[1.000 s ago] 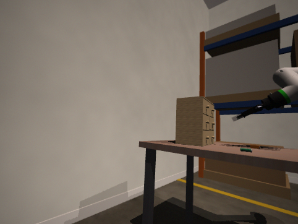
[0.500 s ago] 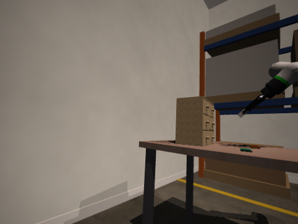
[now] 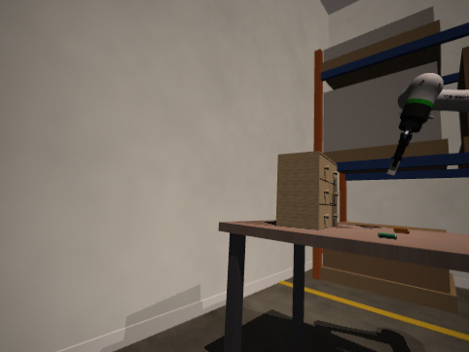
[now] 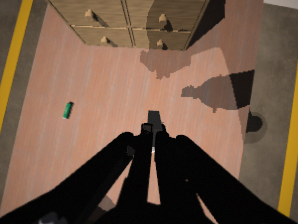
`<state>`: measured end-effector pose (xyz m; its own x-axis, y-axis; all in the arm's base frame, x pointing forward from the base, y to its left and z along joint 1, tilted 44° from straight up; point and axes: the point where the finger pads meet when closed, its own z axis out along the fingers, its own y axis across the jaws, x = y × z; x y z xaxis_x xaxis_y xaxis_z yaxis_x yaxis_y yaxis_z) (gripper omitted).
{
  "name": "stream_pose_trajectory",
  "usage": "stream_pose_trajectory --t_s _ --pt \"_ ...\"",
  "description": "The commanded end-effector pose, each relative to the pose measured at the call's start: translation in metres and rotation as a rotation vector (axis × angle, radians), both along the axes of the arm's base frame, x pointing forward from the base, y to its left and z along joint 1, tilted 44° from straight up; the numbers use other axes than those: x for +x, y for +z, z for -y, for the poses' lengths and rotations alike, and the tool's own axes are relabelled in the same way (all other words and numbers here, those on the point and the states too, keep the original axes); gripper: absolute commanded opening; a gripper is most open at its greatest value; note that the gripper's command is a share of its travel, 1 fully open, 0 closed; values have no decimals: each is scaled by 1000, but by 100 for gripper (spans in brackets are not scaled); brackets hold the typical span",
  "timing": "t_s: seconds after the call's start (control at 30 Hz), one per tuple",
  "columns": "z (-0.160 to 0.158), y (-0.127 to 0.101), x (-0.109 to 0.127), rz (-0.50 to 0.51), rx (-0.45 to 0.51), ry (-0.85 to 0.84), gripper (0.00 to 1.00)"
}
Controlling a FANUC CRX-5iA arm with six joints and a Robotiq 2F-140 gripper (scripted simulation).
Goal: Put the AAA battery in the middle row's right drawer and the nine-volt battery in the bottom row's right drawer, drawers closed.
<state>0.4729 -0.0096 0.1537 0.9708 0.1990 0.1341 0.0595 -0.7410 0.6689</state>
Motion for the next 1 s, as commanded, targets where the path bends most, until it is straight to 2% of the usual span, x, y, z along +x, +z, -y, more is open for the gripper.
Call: stream_pose_trajectory --t_s 0.0,0.33,0.97 --pt "0 9 -5 -153 -36 -150 0" --pt "-7 18 -14 -242 -42 -232 0" --pt "-6 17 -14 -248 -43 -238 0"
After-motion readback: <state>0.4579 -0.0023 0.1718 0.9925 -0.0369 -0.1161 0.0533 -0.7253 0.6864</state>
